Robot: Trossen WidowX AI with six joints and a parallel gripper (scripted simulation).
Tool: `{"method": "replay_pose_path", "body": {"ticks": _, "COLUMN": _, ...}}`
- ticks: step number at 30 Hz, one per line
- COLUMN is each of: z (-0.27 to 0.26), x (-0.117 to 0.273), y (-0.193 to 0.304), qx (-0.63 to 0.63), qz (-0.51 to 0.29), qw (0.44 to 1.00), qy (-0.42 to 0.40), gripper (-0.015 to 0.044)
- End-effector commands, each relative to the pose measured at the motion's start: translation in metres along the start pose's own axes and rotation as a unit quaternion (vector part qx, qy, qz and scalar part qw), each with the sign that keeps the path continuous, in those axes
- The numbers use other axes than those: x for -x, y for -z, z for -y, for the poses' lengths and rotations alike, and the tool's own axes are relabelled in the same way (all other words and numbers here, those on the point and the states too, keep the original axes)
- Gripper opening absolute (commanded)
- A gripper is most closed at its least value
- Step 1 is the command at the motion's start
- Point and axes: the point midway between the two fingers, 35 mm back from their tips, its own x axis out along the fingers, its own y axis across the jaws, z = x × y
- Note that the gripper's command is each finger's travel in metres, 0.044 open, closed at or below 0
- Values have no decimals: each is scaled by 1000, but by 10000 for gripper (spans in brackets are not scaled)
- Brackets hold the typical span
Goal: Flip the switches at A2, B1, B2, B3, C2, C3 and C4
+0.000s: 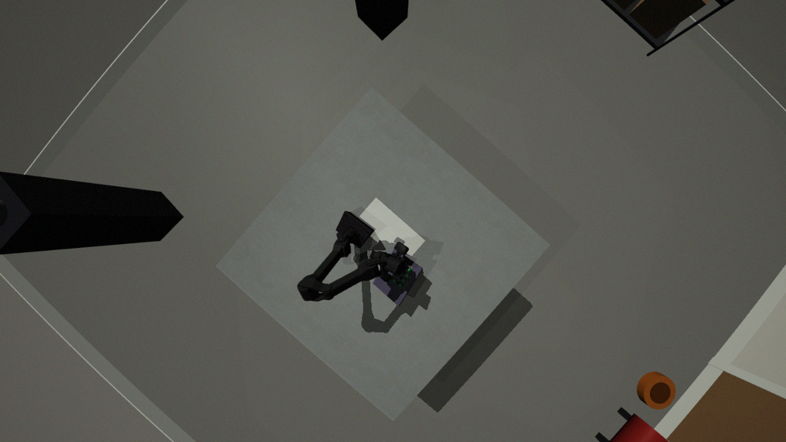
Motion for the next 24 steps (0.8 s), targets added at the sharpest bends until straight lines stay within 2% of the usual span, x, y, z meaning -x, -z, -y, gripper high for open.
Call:
{"method": "replay_pose_path", "body": {"ticks": 1, "z": -1, "x": -1, "y": 0, "qx": 2, "qz": -1, "qw": 1000, "qy": -3, "gripper": 0}}
{"method": "replay_pose_path", "body": {"ticks": 22, "z": -1, "x": -4, "y": 1, "qx": 2, "qz": -1, "qw": 1000, "qy": -3, "gripper": 0}}
{"method": "replay_pose_path", "body": {"ticks": 24, "z": -2, "x": 5, "y": -1, "qx": 0, "qz": -2, "qw": 1000, "qy": -2, "gripper": 0}}
